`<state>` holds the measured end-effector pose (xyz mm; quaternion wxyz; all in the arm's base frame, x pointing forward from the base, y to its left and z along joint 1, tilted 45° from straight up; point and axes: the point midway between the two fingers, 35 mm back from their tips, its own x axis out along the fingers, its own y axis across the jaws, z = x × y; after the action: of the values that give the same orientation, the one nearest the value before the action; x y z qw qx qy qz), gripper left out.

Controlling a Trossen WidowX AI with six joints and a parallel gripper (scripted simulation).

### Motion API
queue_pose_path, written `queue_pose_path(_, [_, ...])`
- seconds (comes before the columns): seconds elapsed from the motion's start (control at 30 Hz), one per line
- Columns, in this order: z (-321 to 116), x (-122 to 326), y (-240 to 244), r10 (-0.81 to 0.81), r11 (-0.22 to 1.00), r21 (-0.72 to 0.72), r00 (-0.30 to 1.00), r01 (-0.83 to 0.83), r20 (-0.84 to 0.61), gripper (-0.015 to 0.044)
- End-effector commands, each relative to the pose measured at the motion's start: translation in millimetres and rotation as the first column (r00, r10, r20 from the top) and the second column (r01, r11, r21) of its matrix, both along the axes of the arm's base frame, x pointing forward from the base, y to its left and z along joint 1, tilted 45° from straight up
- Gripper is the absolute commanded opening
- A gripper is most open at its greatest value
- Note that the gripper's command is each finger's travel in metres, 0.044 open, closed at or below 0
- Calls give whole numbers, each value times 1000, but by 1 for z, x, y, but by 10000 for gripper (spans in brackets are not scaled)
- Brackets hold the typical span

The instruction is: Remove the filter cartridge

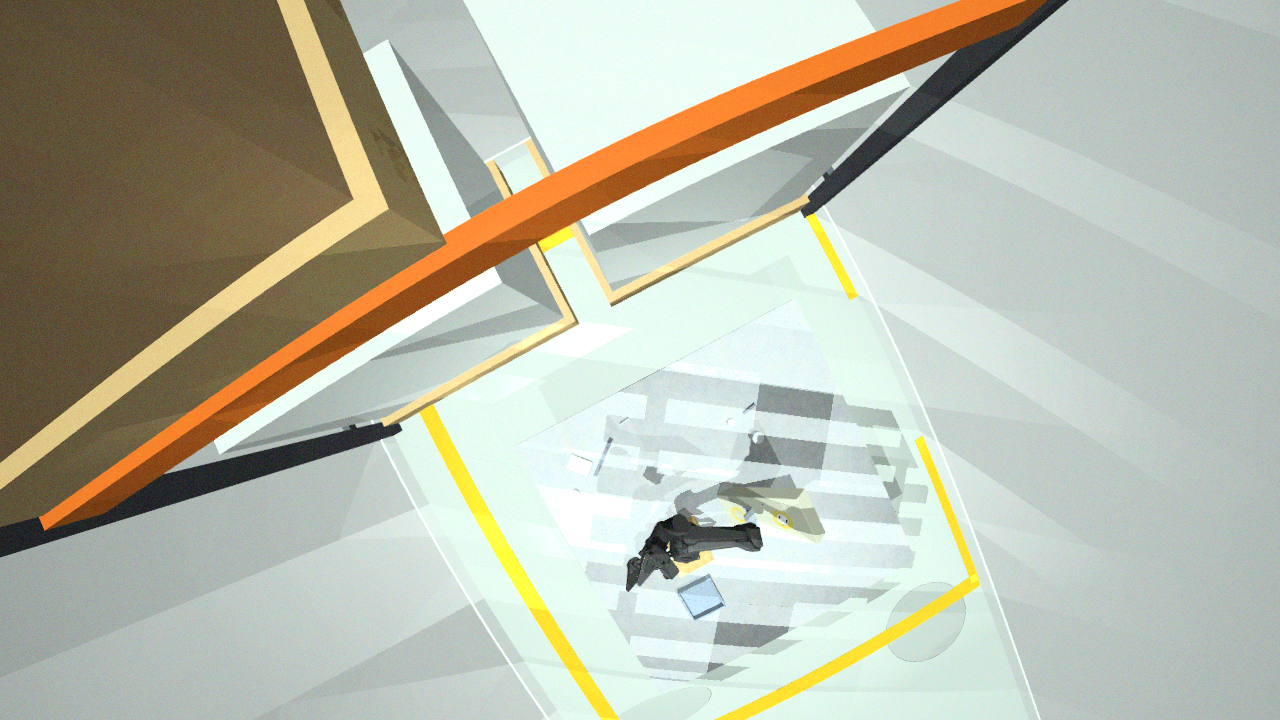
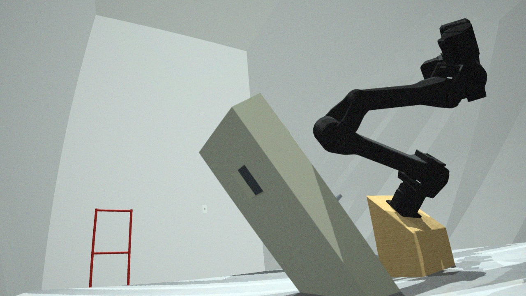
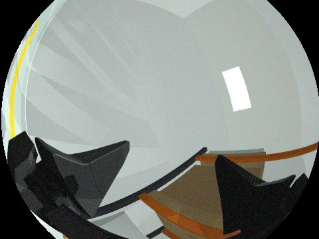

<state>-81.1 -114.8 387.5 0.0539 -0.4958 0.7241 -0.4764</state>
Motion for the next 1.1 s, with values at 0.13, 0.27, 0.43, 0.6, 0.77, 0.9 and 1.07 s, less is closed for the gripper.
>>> queue_pose_path(0.13, [-2, -22, 12, -89, 996, -20, 994, 90, 66, 269])
queue_pose_path(0.27, [-7, -59, 42, -247, 963, -59, 950, 262, 190, 164])
queue_pose_path(0.43, [-16, -93, 94, -418, 872, -111, 842, 478, 341, 107])
queue_pose_path(0.6, [-28, -106, 155, -559, 721, -144, 691, 678, 458, 107])
queue_pose_path(0.77, [-40, -101, 211, -638, 549, -168, 540, 819, 549, 107])
queue_pose_path(0.9, [-50, -87, 253, -669, 398, -184, 422, 899, 612, 107])
queue_pose_path(1.07, [-65, -53, 304, -670, 170, -205, 265, 964, 693, 107])
